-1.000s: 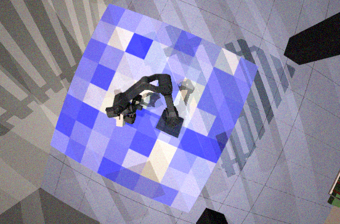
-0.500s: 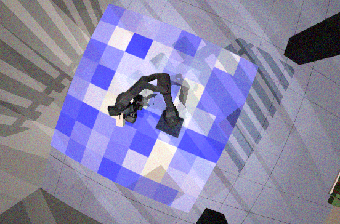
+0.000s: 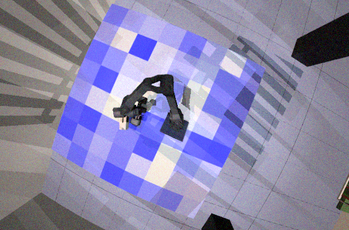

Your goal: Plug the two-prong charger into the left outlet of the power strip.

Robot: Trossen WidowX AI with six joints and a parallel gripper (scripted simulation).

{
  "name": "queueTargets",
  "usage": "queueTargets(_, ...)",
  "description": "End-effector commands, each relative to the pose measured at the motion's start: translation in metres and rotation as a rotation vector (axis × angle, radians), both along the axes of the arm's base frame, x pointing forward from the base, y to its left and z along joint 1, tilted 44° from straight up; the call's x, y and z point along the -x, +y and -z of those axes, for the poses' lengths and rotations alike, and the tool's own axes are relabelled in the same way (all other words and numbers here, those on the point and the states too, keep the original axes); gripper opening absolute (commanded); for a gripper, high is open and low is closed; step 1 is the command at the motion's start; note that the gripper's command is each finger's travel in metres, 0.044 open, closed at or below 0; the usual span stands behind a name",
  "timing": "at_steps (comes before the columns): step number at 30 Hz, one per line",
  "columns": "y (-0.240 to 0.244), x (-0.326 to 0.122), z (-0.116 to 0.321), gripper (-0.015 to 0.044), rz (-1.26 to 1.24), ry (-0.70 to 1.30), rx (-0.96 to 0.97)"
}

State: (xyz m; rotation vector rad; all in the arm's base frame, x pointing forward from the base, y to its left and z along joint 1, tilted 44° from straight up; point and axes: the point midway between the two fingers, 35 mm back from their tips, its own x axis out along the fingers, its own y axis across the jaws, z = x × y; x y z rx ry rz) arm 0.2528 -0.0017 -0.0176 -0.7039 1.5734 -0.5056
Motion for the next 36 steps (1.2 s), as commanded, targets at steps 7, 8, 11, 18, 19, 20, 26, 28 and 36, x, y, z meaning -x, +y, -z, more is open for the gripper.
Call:
queueTargets(7,0.001,0.0,0.0,0.023,0.0,-0.001,0.0)
queueTargets(8,0.001,0.0,0.0,0.0204,0.0,-0.001,0.0)
queueTargets(11,0.001,0.0,0.0,0.0125,0.0,-0.001,0.0)
queueTargets(18,0.001,0.0,-0.001,0.0059,-0.001,-0.001,-0.001)
queueTargets(19,0.002,0.0,-0.002,0.0033,-0.001,-0.001,-0.001)
queueTargets(20,0.004,0.0,-0.004,0.0006,-0.001,-0.001,-0.001)
queueTargets(26,0.022,0.001,-0.021,0.0,-0.005,0.002,-0.001)
queueTargets(28,0.028,0.002,-0.028,0.0,-0.006,0.003,0.0)
queueTargets(36,0.041,0.005,-0.038,0.0,-0.011,0.006,0.002)
